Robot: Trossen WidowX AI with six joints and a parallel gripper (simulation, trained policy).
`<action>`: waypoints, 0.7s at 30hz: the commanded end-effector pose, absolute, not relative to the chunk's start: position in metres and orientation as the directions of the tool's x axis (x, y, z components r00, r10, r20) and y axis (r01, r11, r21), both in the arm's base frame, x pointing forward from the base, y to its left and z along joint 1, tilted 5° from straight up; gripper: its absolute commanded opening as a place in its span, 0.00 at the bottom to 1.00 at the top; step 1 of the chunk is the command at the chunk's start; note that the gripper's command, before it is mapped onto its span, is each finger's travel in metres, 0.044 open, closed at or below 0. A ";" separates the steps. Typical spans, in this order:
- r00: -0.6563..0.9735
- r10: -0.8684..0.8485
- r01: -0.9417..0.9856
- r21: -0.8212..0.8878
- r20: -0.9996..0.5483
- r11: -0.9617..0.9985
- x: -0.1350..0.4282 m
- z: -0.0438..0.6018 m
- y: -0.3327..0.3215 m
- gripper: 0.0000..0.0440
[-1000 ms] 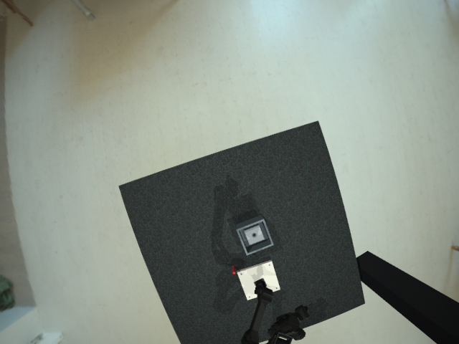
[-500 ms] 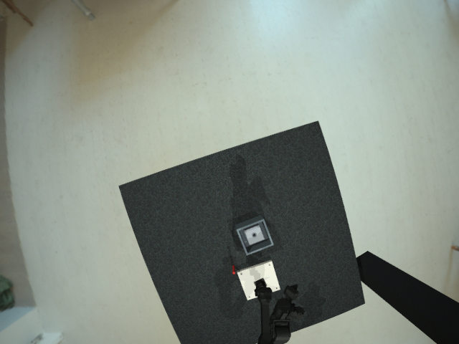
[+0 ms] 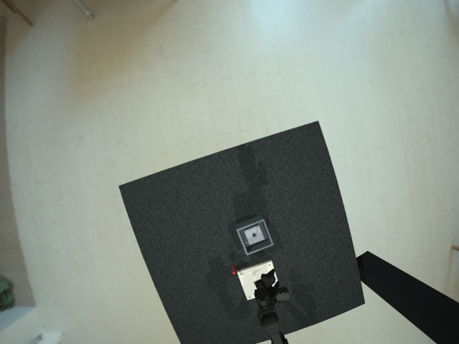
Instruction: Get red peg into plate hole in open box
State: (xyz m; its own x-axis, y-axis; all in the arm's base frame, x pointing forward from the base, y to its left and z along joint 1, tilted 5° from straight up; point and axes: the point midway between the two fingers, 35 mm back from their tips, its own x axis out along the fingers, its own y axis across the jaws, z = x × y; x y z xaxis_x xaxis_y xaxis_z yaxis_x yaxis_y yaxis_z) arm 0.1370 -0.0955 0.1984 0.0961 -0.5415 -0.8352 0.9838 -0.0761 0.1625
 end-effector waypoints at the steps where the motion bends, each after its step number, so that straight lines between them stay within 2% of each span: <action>1: 0.133 -0.490 0.990 0.143 -0.861 0.017 0.154 0.187 -0.076 1.00; 21: 0.177 -0.210 0.907 0.076 -0.962 0.414 0.193 0.106 0.050 1.00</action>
